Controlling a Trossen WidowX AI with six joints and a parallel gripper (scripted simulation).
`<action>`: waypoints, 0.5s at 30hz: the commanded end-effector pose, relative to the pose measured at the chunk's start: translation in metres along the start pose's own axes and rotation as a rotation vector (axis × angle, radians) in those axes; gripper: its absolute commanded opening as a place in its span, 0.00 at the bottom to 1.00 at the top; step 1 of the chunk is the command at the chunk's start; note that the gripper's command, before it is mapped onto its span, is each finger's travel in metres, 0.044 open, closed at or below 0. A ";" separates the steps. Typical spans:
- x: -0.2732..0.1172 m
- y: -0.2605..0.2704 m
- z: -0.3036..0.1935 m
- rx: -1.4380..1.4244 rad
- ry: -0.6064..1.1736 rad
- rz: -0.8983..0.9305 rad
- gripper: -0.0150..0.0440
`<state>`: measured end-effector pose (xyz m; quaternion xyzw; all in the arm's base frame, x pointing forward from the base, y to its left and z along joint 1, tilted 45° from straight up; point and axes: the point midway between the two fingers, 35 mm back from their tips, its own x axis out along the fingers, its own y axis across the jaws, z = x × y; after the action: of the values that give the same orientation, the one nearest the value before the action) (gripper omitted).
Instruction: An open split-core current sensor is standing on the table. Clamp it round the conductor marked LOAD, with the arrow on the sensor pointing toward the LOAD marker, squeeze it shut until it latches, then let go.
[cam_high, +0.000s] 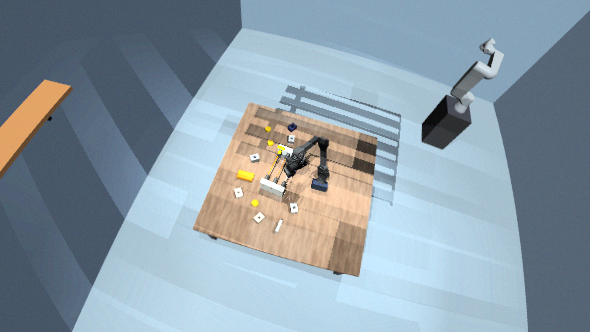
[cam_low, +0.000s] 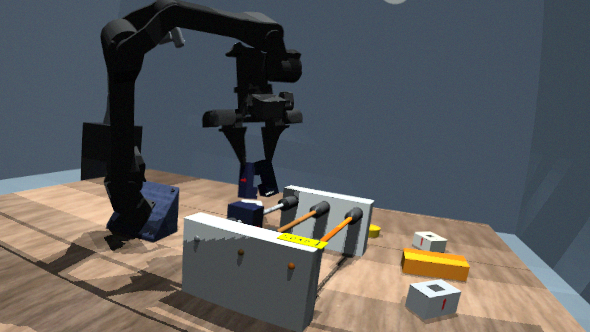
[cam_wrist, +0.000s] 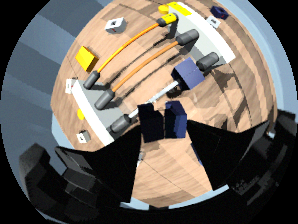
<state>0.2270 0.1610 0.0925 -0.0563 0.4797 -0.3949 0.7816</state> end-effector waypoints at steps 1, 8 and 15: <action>0.002 0.015 0.016 0.143 -0.011 0.013 0.25; 0.007 0.038 0.048 0.421 -0.025 0.035 0.25; 0.016 0.056 0.083 0.702 -0.043 0.055 0.25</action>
<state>0.3116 0.1657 0.0982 0.1798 0.3320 -0.4991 0.7799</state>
